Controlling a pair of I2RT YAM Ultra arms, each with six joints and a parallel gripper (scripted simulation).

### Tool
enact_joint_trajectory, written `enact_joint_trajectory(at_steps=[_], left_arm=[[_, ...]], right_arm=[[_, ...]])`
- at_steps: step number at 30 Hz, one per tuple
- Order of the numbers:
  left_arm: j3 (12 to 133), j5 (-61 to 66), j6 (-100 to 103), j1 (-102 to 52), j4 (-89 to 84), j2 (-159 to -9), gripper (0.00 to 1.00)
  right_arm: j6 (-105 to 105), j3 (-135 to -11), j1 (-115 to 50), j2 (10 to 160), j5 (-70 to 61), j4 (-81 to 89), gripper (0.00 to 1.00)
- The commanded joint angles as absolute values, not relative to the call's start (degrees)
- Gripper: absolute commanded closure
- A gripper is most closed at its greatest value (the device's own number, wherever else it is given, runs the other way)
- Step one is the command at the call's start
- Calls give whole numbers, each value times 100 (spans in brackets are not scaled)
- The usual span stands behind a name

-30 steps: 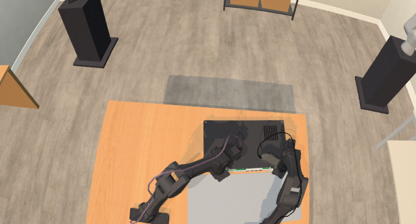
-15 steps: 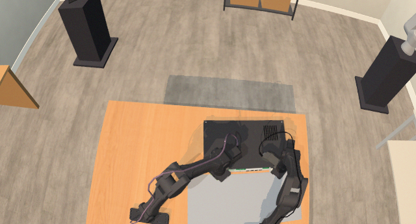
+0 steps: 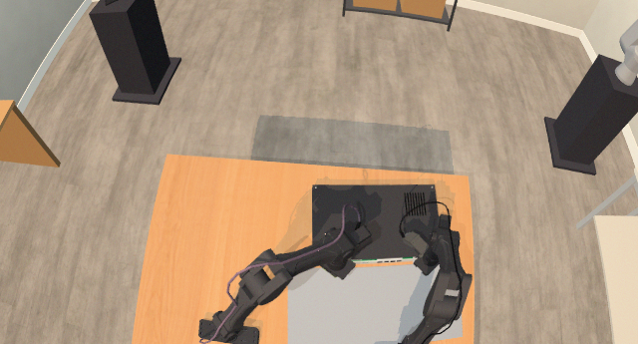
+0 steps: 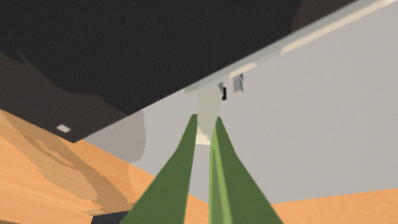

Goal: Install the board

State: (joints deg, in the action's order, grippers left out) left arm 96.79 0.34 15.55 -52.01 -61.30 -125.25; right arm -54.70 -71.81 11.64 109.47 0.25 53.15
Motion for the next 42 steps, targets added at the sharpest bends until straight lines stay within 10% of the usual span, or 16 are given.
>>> enact_joint_trajectory(at_steps=[1,42], left_arm=[[9821,-104,1675,-5213,-6130,-12596,97],[9985,-120,3251,-5320,-6260,-12693,97]], right_arm=[[-5363,-7116,1111,10811,-50,5153,97],[-3753,-6994,1016,10716,-33,5127,97]])
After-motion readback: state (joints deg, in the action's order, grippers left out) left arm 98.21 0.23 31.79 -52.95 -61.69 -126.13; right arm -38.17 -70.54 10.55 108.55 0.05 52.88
